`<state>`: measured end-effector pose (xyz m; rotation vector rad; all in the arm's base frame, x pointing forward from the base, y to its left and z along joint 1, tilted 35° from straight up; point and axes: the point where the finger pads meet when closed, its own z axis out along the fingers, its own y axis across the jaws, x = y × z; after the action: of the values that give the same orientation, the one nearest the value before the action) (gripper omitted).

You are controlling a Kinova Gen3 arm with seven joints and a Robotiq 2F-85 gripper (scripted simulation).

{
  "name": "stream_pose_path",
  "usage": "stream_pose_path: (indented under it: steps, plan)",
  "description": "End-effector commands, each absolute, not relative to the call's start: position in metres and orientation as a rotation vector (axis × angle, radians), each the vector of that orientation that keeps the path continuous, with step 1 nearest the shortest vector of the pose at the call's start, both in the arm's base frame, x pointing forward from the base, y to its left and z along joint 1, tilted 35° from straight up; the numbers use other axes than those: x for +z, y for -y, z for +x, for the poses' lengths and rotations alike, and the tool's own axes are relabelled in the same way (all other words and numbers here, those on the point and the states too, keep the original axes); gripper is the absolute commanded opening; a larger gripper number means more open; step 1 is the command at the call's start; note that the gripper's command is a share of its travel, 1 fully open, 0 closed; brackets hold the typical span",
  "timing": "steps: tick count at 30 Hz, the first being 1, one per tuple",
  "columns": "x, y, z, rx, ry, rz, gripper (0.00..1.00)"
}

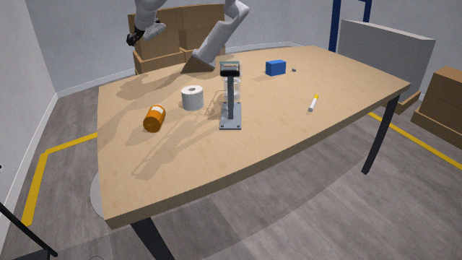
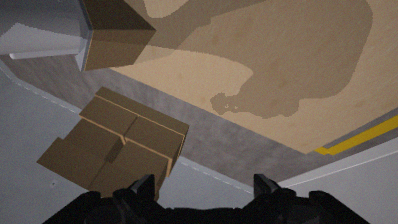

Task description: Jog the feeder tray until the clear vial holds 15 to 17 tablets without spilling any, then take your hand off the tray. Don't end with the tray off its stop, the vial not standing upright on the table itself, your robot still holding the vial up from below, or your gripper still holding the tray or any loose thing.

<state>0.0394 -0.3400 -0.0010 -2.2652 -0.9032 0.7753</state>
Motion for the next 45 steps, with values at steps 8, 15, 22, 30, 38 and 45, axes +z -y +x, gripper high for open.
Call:
stream_pose_path:
  steps: [8, 15, 22, 30, 38, 45]
  plan:
    - [-0.001, 0.341, 0.039, 0.776, 0.902, -2.267, 1.0]
    - [-0.001, 0.341, 0.039, 0.776, 0.902, -2.267, 1.0]
    - [0.0, 0.34, 0.043, 0.773, 0.878, -2.282, 0.0]
    - [0.006, 0.344, 0.067, 0.755, 0.757, -2.375, 0.0]
    - [0.015, 0.348, 0.113, 0.694, 0.541, -2.511, 0.0]
    - [0.041, 0.353, 0.195, 0.537, 0.179, -2.663, 0.0]
